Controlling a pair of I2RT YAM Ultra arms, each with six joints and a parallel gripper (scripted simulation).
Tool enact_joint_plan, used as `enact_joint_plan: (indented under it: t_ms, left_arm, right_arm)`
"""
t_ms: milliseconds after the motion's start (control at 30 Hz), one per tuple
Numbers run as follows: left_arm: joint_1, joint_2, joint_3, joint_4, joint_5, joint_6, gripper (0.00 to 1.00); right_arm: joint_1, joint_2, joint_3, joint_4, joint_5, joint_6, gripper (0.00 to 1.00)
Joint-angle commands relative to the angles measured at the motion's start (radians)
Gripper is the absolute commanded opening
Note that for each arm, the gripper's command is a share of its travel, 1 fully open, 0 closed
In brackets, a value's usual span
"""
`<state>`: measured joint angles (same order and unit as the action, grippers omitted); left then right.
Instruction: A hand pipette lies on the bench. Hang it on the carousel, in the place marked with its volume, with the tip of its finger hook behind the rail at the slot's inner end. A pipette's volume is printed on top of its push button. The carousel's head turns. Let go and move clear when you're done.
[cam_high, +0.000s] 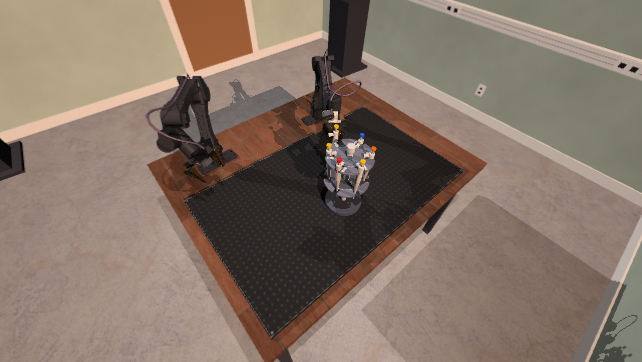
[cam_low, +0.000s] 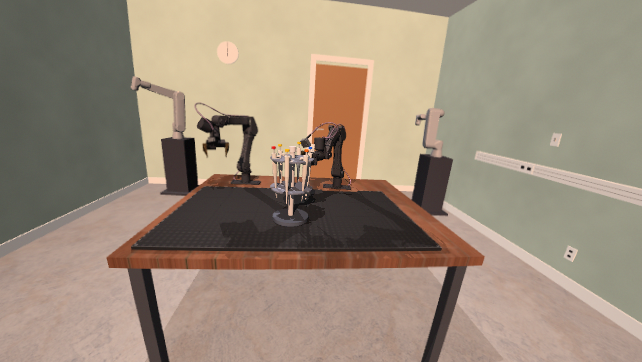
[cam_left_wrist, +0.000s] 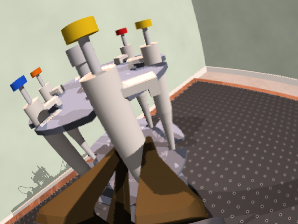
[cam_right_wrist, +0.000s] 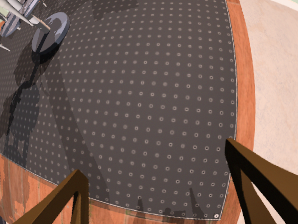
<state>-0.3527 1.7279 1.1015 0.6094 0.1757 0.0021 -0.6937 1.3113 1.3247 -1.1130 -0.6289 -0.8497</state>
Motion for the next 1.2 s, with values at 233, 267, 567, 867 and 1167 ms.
enact_joint_plan:
  t_ms: [233, 267, 567, 867, 1167]
  left_arm:
    - [0.009, -0.017, 0.036, 0.012, 0.01, -0.007, 0.12]
    - [0.009, -0.017, 0.036, 0.012, 0.01, -0.007, 0.12]
    - [0.009, -0.017, 0.036, 0.012, 0.01, -0.007, 0.12]
    - [0.009, -0.017, 0.036, 0.012, 0.01, -0.007, 0.12]
    - [0.014, -0.025, 0.049, -0.019, 0.013, -0.007, 0.12]
  right_arm:
    - [-0.008, 0.006, 0.017, 0.011, -0.019, -0.007, 1.0]
    - [-0.008, 0.006, 0.017, 0.011, -0.019, -0.007, 1.0]
    - [-0.008, 0.006, 0.017, 0.011, -0.019, -0.007, 1.0]
    - [-0.008, 0.006, 0.017, 0.011, -0.019, -0.007, 1.0]
    - [-0.008, 0.006, 0.017, 0.011, -0.019, -0.007, 1.0]
